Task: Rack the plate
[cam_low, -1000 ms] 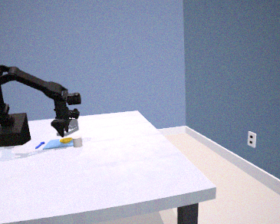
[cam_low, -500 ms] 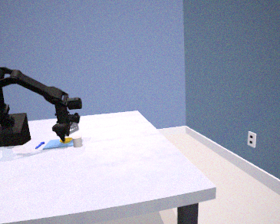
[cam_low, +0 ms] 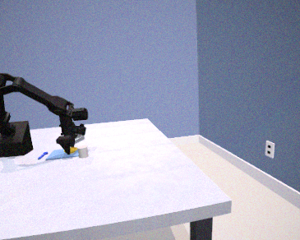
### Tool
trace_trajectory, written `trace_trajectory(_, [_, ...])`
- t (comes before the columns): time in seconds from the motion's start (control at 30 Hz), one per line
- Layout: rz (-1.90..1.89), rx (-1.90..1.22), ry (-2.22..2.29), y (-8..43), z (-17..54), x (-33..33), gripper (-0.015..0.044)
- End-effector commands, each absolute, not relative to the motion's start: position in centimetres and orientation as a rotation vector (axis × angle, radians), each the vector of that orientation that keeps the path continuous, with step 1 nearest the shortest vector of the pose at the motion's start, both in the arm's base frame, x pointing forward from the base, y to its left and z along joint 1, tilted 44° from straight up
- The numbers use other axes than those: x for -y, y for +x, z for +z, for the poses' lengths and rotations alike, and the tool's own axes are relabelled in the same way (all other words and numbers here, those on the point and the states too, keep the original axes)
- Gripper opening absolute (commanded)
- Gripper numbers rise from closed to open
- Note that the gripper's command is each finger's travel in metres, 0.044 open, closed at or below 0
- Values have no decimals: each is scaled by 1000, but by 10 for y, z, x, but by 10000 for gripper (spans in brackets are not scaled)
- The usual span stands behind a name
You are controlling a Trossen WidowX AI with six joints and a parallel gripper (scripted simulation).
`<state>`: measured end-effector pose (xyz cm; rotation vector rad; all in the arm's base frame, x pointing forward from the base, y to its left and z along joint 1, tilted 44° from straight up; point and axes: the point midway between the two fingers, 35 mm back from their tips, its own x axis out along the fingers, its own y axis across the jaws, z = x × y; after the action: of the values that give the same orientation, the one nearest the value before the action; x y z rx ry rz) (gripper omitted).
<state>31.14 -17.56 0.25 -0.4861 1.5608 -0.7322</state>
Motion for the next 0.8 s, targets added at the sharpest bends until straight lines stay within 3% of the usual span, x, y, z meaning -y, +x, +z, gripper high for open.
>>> trace_trajectory(0.0, [-732,-1562,-491,311,2,176,367])
trace_trajectory(0.4, [-732,-1562,-491,311,2,176,294])
trace_trajectory(0.77, [-720,-1562,-481,328,32,143,5])
